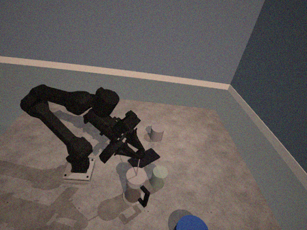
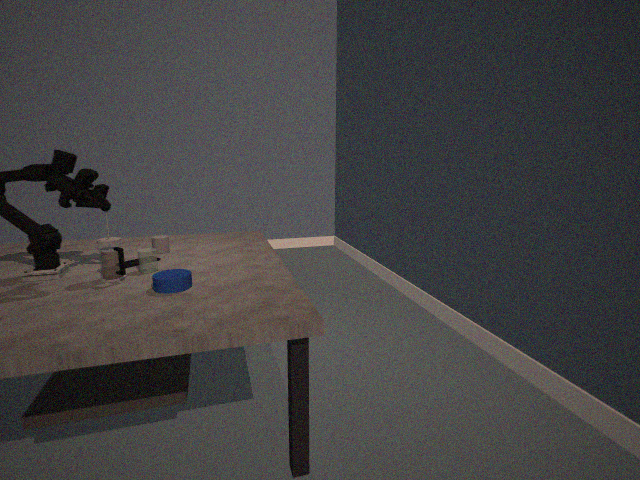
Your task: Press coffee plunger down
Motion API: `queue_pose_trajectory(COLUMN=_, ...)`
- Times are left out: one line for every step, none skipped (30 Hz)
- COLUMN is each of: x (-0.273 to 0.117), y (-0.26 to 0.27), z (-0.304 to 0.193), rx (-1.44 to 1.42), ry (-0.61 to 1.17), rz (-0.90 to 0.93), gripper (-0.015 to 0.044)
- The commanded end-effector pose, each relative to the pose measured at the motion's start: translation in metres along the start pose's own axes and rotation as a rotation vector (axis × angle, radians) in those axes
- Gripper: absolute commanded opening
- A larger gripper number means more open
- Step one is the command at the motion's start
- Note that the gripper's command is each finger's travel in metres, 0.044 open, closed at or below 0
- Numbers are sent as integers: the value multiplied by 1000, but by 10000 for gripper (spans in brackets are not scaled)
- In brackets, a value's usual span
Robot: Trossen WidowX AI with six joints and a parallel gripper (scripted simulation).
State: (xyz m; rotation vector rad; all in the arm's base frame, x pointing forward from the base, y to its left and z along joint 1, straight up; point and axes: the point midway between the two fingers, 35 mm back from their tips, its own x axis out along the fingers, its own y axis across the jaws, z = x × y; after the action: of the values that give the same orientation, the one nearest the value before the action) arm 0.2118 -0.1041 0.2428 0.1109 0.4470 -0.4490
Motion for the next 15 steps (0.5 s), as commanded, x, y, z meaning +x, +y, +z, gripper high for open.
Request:
queue_pose_trajectory(x=12, y=0, z=-23, rx=-6, ry=58, rz=-2, gripper=127)
queue_pose_trajectory(x=13, y=0, z=-24, rx=-6, ry=58, rz=-2, gripper=127)
queue_pose_trajectory(x=14, y=0, z=-26, rx=-6, ry=58, rz=-2, gripper=127)
queue_pose_trajectory(x=15, y=0, z=-27, rx=-6, ry=58, rz=-2, gripper=127)
queue_pose_trajectory(x=16, y=0, z=-29, rx=-6, ry=58, rz=-2, gripper=127)
queue_pose_trajectory(x=16, y=0, z=-30, rx=-6, ry=58, rz=-2, gripper=127)
queue_pose_trajectory(x=17, y=0, z=-31, rx=-6, ry=58, rz=-2, gripper=127)
queue_pose_trajectory(x=18, y=0, z=-33, rx=-6, ry=58, rz=-2, gripper=127)
queue_pose_trajectory(x=19, y=0, z=-34, rx=-6, ry=58, rz=-2, gripper=127)
queue_pose_trajectory(x=19, y=0, z=-36, rx=-6, ry=58, rz=-2, gripper=127)
queue_pose_trajectory(x=20, y=0, z=-37, rx=-6, ry=58, rz=-2, gripper=127)
queue_pose_trajectory(x=21, y=0, z=-38, rx=-6, ry=58, rz=-2, gripper=127)
queue_pose_trajectory(x=22, y=0, z=-40, rx=-6, ry=58, rz=-2, gripper=127)
queue_pose_trajectory(x=23, y=0, z=-41, rx=-6, ry=58, rz=-2, gripper=127)
queue_pose_trajectory(x=23, y=0, z=-43, rx=-6, ry=58, rz=-2, gripper=127)
